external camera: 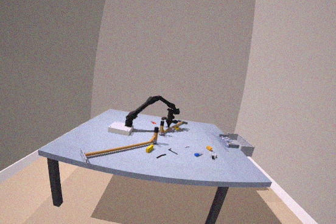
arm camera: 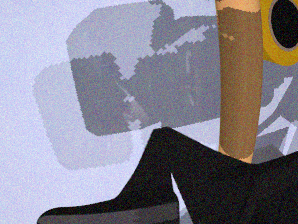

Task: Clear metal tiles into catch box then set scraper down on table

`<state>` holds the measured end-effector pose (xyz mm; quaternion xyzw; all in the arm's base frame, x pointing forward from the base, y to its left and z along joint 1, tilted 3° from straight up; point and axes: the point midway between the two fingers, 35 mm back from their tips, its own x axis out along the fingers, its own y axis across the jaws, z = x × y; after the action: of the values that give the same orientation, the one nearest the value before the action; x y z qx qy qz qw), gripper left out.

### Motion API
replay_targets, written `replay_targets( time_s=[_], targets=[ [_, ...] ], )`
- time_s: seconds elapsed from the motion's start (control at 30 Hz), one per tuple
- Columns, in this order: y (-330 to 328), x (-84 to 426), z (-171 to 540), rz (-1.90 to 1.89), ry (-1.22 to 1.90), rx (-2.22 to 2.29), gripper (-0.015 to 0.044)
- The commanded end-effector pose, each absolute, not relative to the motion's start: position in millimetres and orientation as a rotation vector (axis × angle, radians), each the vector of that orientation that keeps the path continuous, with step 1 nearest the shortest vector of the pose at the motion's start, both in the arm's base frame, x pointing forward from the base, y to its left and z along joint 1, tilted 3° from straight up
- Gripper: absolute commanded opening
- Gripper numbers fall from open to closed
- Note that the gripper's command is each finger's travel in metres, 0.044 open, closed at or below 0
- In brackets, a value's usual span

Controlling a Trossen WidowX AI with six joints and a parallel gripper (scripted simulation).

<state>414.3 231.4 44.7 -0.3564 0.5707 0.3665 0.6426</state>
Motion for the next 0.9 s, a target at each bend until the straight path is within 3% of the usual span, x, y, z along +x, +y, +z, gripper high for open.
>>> replay_targets(
  time_s=[0.0,0.87],
  targets=[
    [230.5,420.0,47.0,0.836,1.288,-0.818,0.0],
    [219.7,443.2,48.4,0.829,1.266,-0.819,0.0]
  ],
)
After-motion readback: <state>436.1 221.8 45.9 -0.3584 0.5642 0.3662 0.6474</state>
